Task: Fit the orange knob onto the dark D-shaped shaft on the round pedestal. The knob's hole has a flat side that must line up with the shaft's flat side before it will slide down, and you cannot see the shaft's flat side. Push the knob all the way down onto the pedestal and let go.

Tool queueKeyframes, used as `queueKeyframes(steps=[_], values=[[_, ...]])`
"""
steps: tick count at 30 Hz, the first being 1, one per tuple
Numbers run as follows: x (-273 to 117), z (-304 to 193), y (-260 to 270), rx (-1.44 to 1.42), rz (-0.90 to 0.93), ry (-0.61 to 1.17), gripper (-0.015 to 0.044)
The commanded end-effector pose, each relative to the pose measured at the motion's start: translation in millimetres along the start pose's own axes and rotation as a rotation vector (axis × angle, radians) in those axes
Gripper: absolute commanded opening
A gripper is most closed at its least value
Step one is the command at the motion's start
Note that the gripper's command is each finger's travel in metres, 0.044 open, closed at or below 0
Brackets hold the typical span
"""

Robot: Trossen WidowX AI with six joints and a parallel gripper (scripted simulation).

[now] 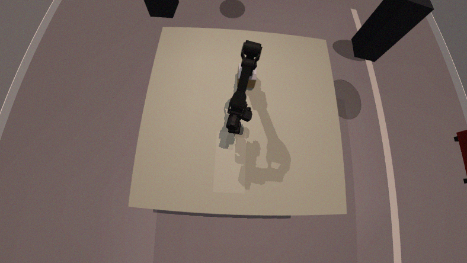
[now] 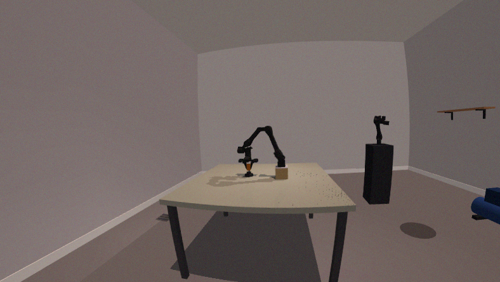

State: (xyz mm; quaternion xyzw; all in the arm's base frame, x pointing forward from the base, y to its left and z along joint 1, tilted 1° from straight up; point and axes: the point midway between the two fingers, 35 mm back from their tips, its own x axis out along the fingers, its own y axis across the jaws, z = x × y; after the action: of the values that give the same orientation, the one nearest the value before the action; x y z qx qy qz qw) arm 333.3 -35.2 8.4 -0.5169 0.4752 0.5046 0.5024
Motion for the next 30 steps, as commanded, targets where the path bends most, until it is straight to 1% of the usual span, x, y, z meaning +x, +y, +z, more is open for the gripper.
queueKeyframes(steps=[1,9,16,30], values=[[0.5,0.7,-1.4,-0.005,-0.003,-0.002,0.0000],[-5.1,0.8,-2.9,-0.014,-0.003,-0.002,0.0000],[-5.6,-0.1,-4.5,-0.215,-0.004,-0.002,0.0000],[-1.0,0.0,-1.3,-0.215,-0.003,-0.002,0.0000]])
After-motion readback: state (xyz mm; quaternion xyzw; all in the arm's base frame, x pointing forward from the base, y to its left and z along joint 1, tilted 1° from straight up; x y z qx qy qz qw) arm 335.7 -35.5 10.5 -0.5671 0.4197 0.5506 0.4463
